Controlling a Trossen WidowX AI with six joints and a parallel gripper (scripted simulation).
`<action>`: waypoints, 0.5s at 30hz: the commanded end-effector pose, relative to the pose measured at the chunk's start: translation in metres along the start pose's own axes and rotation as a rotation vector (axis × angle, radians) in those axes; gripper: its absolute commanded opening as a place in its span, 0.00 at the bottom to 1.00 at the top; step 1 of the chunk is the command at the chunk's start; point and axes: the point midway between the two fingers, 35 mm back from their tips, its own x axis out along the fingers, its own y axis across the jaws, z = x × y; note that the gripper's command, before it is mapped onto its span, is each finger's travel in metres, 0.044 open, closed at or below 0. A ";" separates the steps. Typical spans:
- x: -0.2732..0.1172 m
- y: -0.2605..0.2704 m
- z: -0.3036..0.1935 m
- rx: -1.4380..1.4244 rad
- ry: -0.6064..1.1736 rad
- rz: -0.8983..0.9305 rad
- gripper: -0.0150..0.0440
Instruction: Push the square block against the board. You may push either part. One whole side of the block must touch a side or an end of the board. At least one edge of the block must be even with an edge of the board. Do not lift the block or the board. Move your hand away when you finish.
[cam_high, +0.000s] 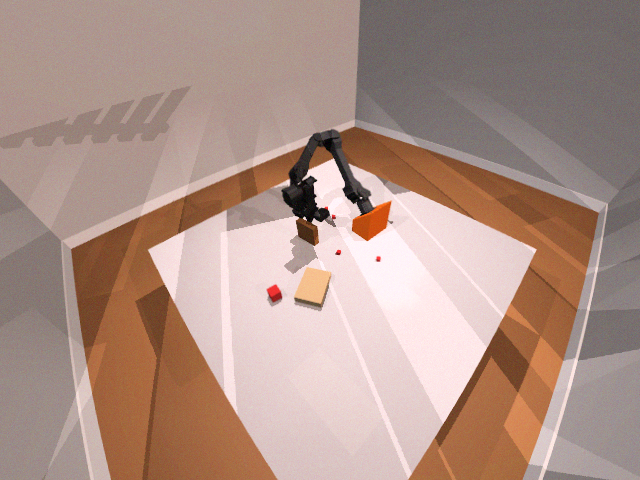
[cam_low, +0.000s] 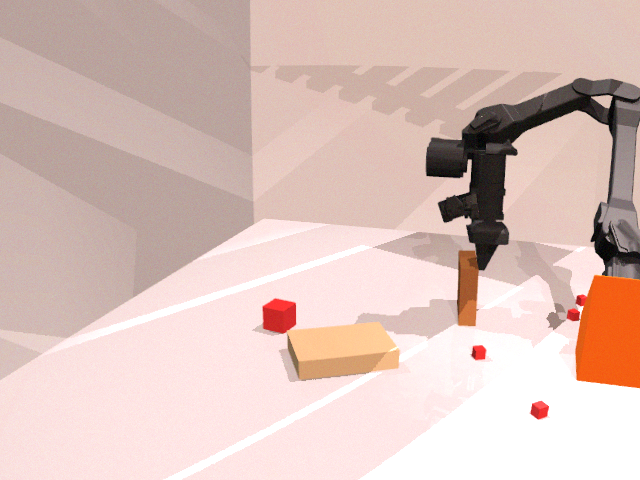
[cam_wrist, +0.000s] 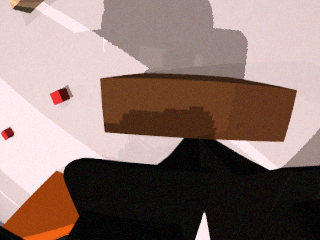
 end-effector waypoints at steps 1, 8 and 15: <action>0.000 -0.001 0.006 0.004 -0.002 -0.003 0.25; 0.000 -0.001 0.013 0.005 -0.002 -0.003 0.25; 0.000 -0.001 0.021 0.005 -0.003 -0.003 0.25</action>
